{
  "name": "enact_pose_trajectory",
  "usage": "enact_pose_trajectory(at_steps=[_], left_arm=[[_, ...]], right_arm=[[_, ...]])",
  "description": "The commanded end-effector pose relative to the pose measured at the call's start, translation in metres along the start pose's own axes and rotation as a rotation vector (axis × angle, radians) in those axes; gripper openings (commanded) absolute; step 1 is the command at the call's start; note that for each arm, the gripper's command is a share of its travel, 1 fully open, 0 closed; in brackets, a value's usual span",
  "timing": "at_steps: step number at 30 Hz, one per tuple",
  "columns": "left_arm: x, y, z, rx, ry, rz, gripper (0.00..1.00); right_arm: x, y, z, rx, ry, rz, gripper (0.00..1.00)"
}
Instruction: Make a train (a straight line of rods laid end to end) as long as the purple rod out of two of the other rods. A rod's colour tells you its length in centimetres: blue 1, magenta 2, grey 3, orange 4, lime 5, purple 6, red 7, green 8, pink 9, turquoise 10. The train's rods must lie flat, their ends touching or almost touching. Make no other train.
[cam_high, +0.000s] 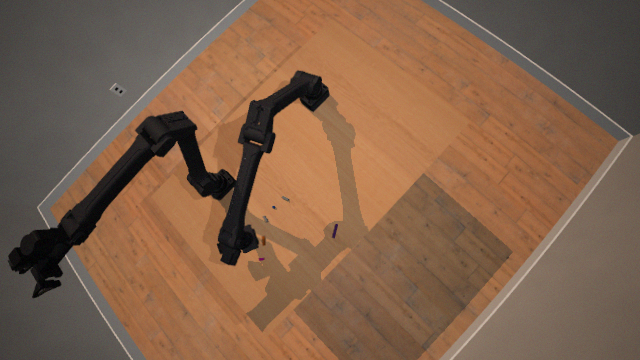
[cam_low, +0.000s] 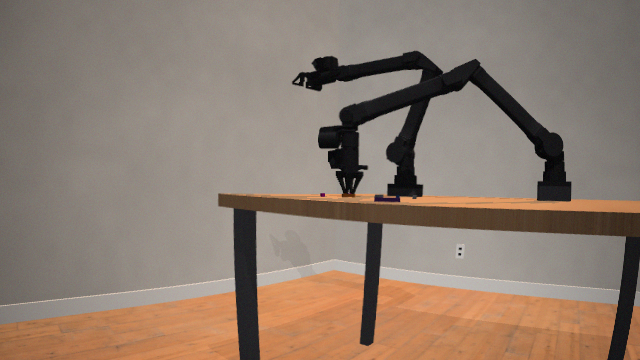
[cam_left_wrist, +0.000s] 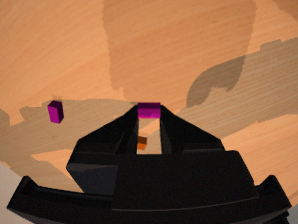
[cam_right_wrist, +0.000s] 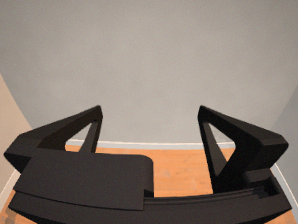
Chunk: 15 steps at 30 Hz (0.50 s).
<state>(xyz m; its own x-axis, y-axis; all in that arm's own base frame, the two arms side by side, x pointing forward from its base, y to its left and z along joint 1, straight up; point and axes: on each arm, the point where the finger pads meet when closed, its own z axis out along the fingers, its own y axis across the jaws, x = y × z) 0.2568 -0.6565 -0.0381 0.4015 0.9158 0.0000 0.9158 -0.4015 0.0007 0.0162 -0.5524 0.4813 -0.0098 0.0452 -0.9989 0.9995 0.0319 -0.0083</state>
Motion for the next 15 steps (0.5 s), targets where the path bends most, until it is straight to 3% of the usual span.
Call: enact_pose_trajectory(at_steps=[1,6,9,15], left_arm=[[0.002,0.009,-0.004,-0.014,-0.015,0.002,0.15],[0.001,0.01,-0.009,-0.017,-0.018,0.002,0.15],[-0.01,0.021,-0.052,-0.057,-0.057,0.002,0.15],[-0.009,0.021,-0.078,-0.059,-0.059,0.002,0.15]], right_arm=[[-0.019,-0.007,-0.009,0.014,-0.045,0.009,1.0],[-0.019,-0.007,-0.009,0.014,-0.045,0.009,1.0],[-0.019,-0.007,-0.009,0.014,-0.045,0.009,1.0],[-0.019,-0.007,-0.009,0.014,-0.045,0.009,1.0]])
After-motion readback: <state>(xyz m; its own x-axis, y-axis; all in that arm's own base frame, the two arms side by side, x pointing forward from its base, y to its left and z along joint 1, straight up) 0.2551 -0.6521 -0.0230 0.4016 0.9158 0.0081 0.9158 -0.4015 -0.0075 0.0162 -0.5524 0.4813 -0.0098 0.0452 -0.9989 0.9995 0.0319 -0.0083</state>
